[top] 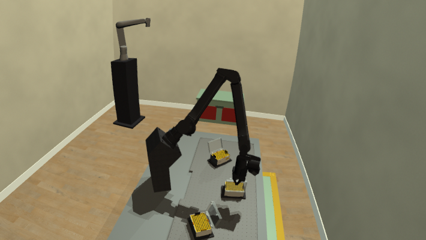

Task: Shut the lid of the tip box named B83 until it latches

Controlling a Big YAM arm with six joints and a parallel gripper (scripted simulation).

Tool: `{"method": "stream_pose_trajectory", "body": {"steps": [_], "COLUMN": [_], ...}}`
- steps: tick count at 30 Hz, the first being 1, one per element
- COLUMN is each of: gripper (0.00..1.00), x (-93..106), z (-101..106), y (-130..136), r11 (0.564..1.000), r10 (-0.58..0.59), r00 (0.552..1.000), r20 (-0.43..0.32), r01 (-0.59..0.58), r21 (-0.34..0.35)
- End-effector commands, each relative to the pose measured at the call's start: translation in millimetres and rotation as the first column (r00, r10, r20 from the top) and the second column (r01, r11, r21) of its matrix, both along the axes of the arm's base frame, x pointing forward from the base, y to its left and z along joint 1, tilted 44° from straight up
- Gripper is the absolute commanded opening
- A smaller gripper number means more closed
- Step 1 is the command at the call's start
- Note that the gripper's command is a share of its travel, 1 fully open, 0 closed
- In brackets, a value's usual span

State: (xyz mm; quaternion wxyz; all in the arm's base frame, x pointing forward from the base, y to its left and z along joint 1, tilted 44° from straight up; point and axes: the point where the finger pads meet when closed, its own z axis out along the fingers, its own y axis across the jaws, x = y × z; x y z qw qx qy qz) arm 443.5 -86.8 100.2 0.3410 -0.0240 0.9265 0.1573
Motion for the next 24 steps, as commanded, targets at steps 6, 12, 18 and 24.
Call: {"method": "stream_pose_trajectory", "body": {"steps": [6, 12, 18, 24], "gripper": [0.00, 0.00, 0.00, 0.00], "x": [1.5, 0.0, -2.1, -5.7], "z": [10.8, 14.5, 17.7, 17.2], "y": [10.4, 17.4, 24.6, 30.2], "r11": [1.000, 1.000, 1.000, 1.000], "r10": [-0.001, -0.001, -0.001, -0.001], "r00": [1.000, 1.000, 1.000, 1.000], "r20": [0.024, 0.024, 0.022, 0.014], "r01": [0.001, 0.001, 0.001, 0.001], "r21": [-0.004, -0.004, -0.002, 0.001]}}
